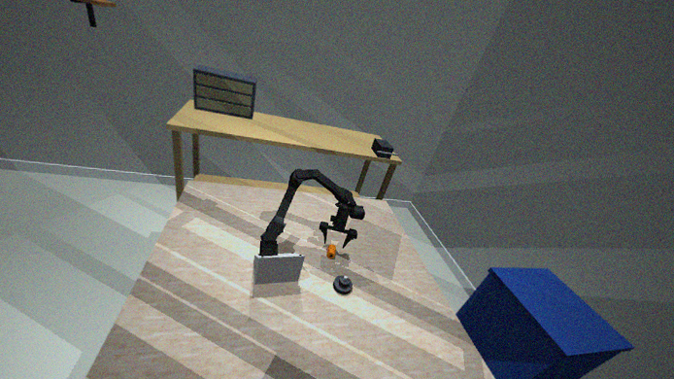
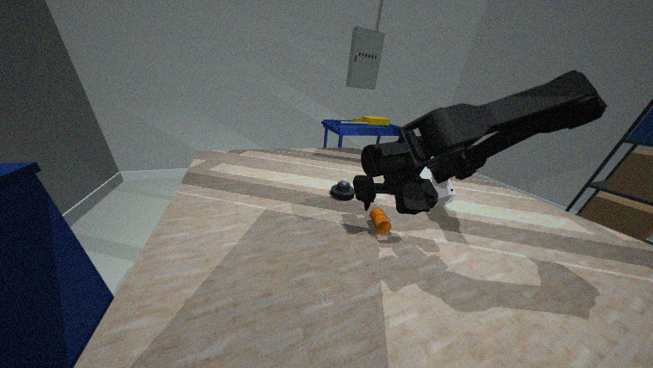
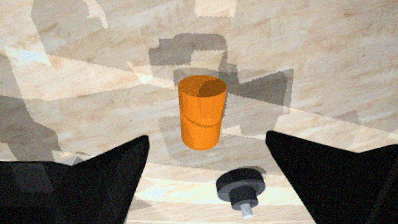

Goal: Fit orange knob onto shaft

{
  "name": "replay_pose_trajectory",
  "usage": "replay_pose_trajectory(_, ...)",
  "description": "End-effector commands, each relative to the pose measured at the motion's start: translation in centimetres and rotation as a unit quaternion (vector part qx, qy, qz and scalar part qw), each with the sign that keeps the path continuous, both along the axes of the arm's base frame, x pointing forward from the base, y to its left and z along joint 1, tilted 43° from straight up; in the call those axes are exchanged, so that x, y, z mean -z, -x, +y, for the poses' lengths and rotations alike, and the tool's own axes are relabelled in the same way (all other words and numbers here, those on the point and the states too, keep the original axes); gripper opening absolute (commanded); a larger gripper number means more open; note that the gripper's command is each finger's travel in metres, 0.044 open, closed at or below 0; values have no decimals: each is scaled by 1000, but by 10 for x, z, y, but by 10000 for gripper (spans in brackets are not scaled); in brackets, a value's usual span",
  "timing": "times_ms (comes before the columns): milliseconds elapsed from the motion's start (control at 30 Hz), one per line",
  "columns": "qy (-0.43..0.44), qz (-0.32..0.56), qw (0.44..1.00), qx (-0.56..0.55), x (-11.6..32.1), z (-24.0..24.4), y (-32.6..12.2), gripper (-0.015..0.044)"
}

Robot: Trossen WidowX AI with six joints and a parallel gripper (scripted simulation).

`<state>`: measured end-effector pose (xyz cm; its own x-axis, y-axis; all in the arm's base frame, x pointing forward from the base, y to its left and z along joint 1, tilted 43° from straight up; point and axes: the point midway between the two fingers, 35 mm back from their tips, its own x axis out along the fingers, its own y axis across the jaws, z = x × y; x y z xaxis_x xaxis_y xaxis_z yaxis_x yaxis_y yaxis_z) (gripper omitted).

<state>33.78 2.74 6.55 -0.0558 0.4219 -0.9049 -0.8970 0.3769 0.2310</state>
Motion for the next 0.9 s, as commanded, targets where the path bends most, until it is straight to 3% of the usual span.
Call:
replay_pose_trajectory(0,-2,5,1000,1,7,6,0,440)
replay_pose_trajectory(800,-3,5,1000,1,33,32,-1,440)
replay_pose_trajectory(867,-3,5,1000,1,33,32,-1,387)
